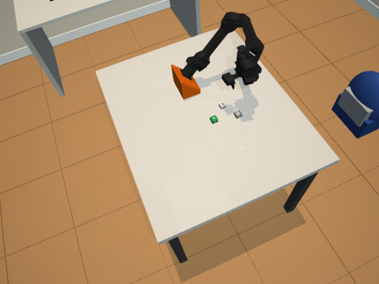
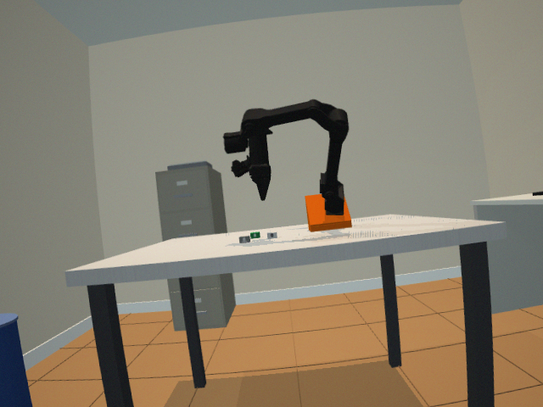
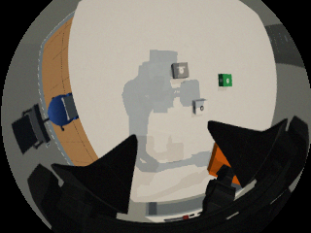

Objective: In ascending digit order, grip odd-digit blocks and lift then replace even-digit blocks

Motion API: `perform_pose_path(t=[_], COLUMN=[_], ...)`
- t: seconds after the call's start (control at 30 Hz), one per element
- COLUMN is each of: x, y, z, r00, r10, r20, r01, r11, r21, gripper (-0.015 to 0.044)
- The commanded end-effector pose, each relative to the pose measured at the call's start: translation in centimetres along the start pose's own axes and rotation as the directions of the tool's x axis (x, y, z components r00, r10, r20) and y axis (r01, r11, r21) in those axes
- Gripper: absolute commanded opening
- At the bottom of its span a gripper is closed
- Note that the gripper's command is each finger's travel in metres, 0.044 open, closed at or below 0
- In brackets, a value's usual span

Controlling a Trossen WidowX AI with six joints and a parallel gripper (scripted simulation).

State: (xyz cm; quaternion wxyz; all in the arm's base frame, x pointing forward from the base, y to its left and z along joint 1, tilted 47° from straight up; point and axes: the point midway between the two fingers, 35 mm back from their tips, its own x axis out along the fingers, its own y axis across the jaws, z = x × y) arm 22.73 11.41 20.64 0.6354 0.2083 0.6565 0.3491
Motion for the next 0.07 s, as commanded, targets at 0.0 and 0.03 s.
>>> perform_pose_path(t=[0.0,0.03], x=[-0.14,-0.14], y=[0.64,0.64], z=[-0.61,-0.61], r00=[1.0,1.0], r10=[0.005,0.005], r20=[-0.014,-0.014], r01=[-0.005,-0.005], r11=[1.0,1.0], r21=[0.023,0.023], gripper=[0.04,0.04])
